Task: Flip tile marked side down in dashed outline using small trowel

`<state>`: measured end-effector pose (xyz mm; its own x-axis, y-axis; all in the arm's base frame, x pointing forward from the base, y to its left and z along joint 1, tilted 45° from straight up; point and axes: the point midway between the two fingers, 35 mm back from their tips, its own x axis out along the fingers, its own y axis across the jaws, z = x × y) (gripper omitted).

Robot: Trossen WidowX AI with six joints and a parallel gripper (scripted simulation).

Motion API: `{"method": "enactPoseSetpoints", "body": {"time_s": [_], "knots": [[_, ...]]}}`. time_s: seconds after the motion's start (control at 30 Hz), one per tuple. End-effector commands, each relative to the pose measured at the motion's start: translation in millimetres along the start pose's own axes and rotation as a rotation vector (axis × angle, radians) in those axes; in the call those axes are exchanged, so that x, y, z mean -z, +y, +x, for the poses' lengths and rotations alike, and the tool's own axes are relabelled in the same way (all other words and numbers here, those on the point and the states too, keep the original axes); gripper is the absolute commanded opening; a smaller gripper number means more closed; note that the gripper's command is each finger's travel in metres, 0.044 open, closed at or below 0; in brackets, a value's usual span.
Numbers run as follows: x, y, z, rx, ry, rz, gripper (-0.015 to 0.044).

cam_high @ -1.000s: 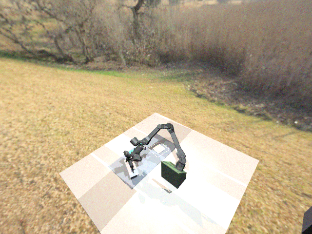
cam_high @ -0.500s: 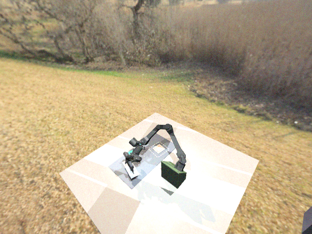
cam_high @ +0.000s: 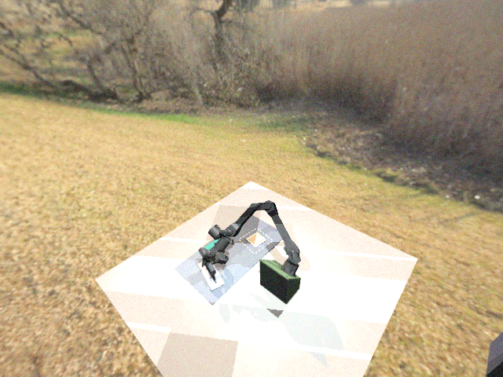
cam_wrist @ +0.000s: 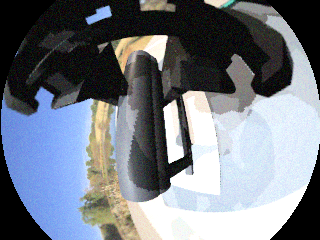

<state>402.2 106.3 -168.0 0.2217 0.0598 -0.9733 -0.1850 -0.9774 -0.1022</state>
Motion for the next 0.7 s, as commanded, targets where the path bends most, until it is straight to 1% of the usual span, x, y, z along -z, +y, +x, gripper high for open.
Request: {"method": "enactPoseSetpoints", "body": {"time_s": [0.0,0.1,0.47,0.5,0.67], "knots": [[1.3,1.7,4.5,0.013,0.001,-0.005,0.0000],[1.4,3.5,6.1,0.013,0.001,-0.005,0.0000],[1.4,3.5,6.1,0.013,0.001,-0.005,0.0289],[1.4,3.5,6.1,0.013,0.001,-0.005,0.0300],[1.4,3.5,6.1,0.013,0.001,-0.005,0.0300]]}}
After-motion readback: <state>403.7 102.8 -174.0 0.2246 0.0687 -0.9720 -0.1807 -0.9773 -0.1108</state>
